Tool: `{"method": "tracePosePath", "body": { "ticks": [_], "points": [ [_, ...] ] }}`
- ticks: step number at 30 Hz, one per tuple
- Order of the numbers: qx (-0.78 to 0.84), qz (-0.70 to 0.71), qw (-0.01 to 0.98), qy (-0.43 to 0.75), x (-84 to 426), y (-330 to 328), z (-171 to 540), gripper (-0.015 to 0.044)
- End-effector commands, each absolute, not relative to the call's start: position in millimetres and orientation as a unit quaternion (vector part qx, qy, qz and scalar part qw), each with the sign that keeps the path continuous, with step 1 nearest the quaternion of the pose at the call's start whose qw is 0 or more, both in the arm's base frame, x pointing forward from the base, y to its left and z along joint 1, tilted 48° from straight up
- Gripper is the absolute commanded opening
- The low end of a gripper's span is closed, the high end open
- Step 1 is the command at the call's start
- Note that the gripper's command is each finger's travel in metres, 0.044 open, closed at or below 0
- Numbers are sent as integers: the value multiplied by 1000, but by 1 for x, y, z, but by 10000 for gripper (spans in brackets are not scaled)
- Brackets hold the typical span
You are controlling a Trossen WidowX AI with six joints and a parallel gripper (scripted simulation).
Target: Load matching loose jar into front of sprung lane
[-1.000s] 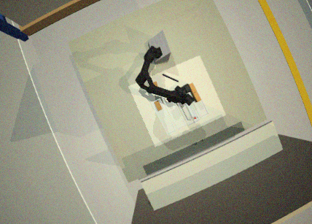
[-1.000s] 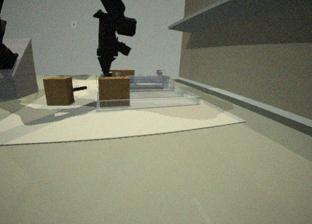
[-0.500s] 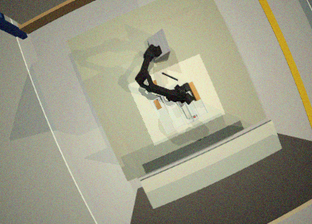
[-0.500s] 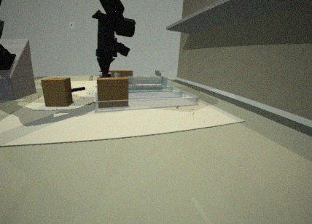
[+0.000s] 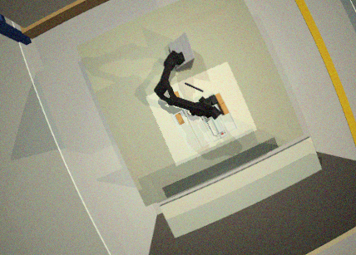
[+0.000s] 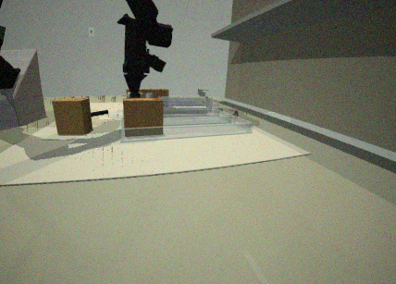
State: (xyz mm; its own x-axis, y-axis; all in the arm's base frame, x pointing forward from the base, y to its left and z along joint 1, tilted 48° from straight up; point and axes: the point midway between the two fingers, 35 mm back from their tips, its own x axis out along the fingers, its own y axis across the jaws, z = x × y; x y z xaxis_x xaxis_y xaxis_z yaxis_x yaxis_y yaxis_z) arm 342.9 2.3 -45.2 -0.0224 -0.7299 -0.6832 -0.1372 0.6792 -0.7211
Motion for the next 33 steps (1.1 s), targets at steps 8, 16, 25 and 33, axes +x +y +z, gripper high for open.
{"method": "tracePosePath", "body": {
  "ticks": [8, 16, 25, 33],
  "points": [
    [-322, -243, 627, 666, 348, -2, -47, 0],
    [-322, -243, 627, 666, 347, -5, -50, 0],
    [-322, -243, 627, 666, 347, -7, -52, 0],
    [-323, -243, 627, 666, 346, -10, -54, 0]
  ]
}}
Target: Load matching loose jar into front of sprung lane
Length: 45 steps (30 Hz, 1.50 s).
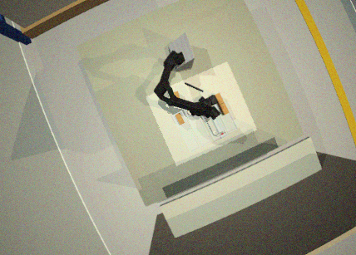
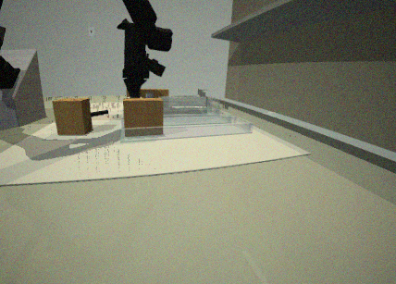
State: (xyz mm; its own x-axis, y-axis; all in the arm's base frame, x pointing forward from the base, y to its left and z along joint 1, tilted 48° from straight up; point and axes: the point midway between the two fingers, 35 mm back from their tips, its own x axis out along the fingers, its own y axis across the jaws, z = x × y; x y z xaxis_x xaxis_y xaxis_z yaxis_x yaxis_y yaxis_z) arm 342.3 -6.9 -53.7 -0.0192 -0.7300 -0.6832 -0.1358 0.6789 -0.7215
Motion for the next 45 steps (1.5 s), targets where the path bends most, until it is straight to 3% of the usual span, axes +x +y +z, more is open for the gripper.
{"method": "tracePosePath", "body": {
  "ticks": [1, 45],
  "points": [
    [-323, -243, 627, 666, 346, -10, -54, 0],
    [-323, -243, 627, 666, 341, -15, -58, 0]
  ]
}}
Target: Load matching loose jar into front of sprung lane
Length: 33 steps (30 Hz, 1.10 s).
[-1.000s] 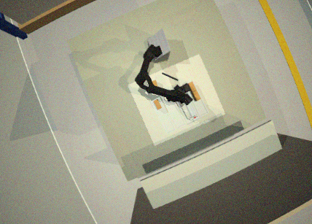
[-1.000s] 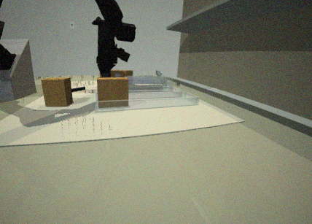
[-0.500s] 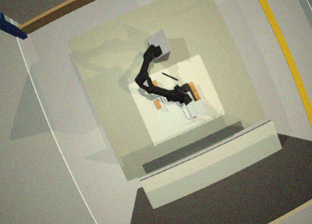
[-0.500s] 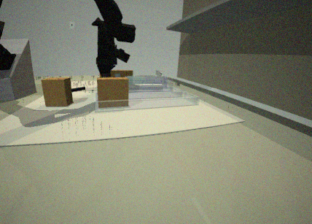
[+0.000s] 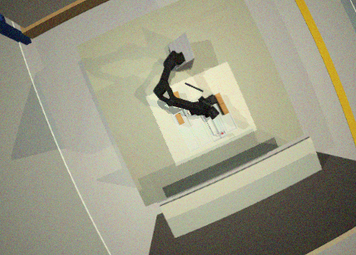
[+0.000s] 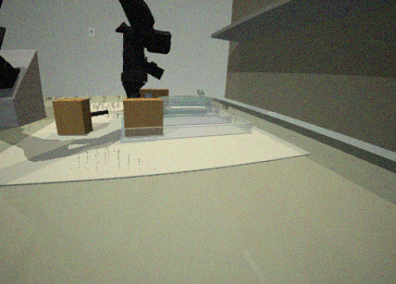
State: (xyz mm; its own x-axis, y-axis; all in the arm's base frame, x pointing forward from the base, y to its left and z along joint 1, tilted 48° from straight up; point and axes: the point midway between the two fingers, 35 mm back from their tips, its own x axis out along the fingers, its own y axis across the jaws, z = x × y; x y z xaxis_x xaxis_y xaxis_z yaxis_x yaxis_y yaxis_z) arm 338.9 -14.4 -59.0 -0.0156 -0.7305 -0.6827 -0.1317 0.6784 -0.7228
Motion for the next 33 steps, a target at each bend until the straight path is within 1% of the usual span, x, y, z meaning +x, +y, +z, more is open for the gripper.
{"method": "tracePosePath", "body": {
  "ticks": [1, 33],
  "points": [
    [-323, -243, 627, 666, 340, -15, -58, 0],
    [-323, -243, 627, 666, 333, -15, -59, 0]
  ]
}}
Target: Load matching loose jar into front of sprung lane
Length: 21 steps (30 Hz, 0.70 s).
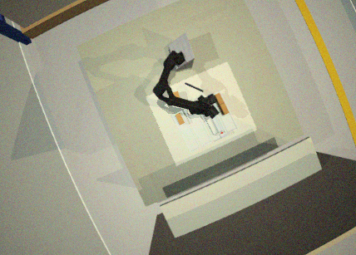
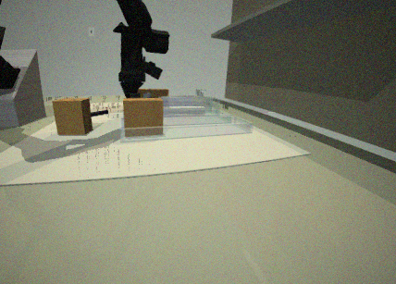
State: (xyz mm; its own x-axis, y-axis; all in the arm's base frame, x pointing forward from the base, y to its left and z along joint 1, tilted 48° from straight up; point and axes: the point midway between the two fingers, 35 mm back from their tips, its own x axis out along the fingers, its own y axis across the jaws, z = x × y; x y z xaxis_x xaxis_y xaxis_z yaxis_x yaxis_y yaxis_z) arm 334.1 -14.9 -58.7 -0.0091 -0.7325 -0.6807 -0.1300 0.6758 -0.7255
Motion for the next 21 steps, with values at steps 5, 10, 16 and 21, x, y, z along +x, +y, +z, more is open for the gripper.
{"method": "tracePosePath", "body": {
  "ticks": [5, 10, 16, 21],
  "points": [
    [-323, -243, 627, 666, 333, -15, -59, 0],
    [-323, -243, 627, 666, 334, -15, -59, 26],
    [-323, -243, 627, 666, 334, -15, -59, 184],
    [-323, -243, 627, 666, 334, -15, -59, 309]
  ]
}}
